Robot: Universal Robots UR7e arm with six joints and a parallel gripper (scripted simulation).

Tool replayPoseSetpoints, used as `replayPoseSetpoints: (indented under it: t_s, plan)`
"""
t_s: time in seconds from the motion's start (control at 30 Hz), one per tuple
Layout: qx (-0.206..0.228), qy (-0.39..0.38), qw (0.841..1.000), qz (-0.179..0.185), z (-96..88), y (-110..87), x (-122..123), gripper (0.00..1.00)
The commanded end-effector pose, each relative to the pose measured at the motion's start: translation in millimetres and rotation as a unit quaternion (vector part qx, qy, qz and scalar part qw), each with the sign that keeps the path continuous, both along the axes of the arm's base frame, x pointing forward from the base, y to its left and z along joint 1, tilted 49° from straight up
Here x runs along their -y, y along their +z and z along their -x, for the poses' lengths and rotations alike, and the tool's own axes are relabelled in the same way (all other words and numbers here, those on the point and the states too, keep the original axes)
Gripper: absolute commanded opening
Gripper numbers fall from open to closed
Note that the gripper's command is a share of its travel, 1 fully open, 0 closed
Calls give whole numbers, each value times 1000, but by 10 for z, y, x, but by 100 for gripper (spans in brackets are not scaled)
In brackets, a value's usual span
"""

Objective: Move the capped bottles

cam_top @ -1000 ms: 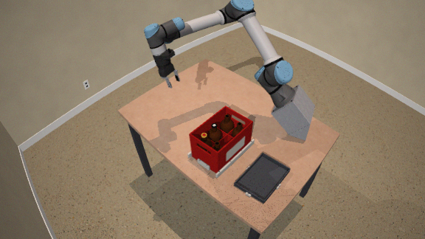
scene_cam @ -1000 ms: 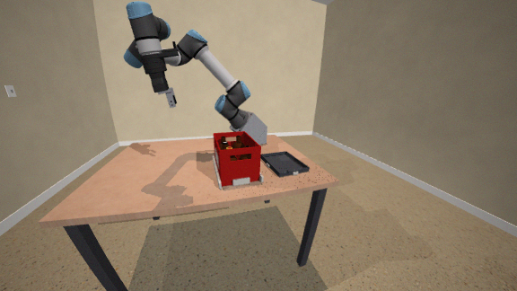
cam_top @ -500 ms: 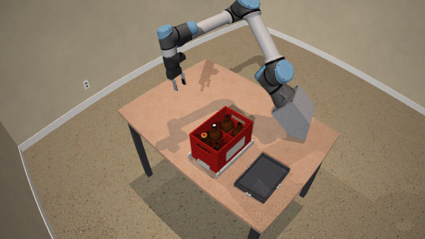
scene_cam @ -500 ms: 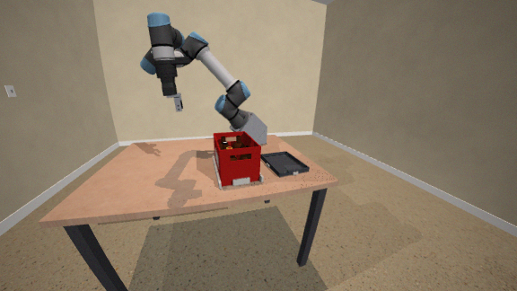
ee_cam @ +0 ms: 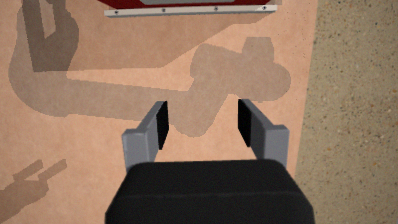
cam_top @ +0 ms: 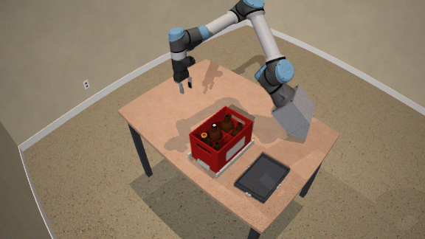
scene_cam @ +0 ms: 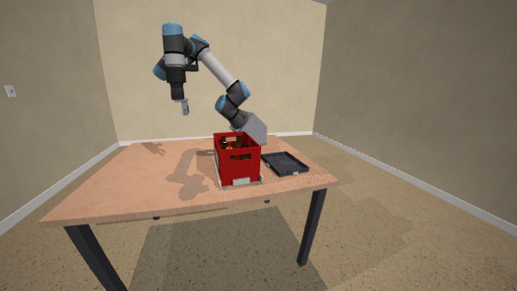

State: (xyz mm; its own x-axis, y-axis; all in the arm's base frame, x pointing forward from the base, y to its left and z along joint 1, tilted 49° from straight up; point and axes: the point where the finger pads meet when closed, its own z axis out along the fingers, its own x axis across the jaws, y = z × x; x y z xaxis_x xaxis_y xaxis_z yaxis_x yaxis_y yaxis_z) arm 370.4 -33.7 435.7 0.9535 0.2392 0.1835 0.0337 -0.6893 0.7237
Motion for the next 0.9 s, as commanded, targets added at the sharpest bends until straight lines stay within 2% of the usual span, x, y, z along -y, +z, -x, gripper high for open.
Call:
replayPoseSetpoints:
  t_s: [0.0, 0.3, 0.4, 0.87]
  plan:
    - [3, 1, 1000, 2, 22, -125, 10, 100]
    - [9, 4, 1000, 7, 75, -419, 37, 100]
    - [6, 3, 1000, 5, 60, -368, 30, 100]
    - [9, 4, 1000, 7, 44, -834, 51, 100]
